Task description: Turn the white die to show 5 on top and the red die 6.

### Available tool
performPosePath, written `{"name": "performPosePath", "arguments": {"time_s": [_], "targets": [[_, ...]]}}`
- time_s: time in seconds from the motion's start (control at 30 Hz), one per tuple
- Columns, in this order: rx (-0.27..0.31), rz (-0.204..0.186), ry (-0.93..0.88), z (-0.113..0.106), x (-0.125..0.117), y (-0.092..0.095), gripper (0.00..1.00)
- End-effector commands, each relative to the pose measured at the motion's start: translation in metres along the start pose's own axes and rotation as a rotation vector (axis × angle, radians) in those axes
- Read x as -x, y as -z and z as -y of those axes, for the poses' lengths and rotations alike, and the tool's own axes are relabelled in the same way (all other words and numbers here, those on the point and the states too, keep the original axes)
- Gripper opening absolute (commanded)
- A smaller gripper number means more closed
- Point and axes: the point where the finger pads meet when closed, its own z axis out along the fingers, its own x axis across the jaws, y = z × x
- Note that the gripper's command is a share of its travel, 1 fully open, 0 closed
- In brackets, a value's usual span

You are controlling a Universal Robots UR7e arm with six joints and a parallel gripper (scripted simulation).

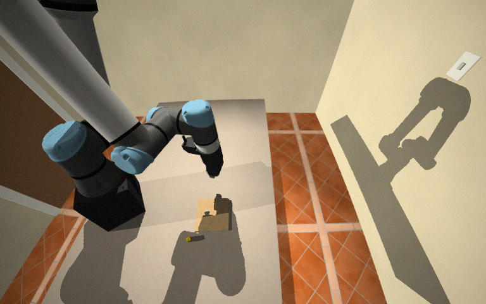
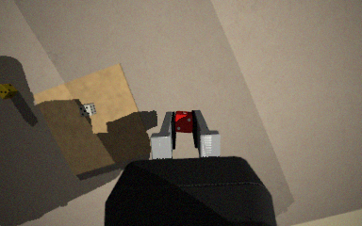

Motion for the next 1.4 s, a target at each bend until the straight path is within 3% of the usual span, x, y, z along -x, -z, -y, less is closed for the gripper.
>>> {"name": "performPosePath", "arguments": {"time_s": [0.0, 1.37], "targets": [[0.001, 0.0, 0.174, 0.0009, 0.0001, -0.0004, 0.34], [0.001, 0.001, 1.212, -0.0041, -0.0054, -0.0044, 0.34]]}}
